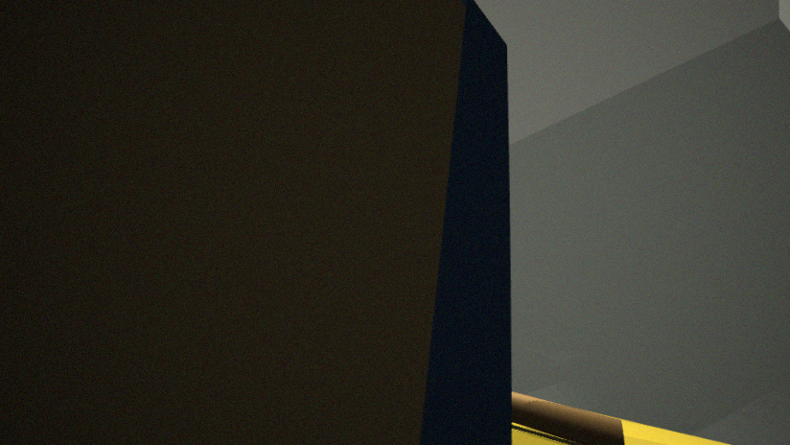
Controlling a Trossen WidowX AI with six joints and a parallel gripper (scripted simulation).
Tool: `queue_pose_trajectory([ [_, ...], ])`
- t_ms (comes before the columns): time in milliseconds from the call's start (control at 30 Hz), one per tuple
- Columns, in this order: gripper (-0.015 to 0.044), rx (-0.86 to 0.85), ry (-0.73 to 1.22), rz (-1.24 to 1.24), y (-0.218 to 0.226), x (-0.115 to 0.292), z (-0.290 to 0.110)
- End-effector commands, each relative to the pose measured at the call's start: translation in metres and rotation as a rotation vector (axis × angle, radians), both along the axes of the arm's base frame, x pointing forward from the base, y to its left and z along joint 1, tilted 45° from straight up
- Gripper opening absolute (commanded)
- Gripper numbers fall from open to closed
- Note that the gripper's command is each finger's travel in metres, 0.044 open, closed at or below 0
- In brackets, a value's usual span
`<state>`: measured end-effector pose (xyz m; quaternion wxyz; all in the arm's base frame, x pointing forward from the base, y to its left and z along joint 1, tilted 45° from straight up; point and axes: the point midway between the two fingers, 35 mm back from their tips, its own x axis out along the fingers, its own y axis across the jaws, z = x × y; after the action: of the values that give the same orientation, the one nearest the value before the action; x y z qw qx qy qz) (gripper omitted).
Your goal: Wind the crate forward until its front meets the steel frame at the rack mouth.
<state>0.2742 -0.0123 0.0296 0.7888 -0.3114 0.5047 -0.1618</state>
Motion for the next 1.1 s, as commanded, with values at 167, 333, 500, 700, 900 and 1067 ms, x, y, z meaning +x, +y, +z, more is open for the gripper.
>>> queue_pose_trajectory([
  [167, 0.0000, 0.006, 0.023, -0.012, -0.028, 0.009, -0.041],
  [333, 0.0000, 0.011, 0.025, -0.013, -0.044, 0.012, -0.060],
  [500, 0.0000, 0.010, 0.025, -0.014, -0.062, 0.011, -0.076],
  [700, 0.0000, 0.003, 0.024, -0.013, -0.083, 0.006, -0.094],
  [900, 0.0000, -0.012, 0.022, -0.011, -0.104, -0.003, -0.108],
  [1067, 0.0000, -0.029, 0.013, -0.009, -0.119, -0.011, -0.116],
])
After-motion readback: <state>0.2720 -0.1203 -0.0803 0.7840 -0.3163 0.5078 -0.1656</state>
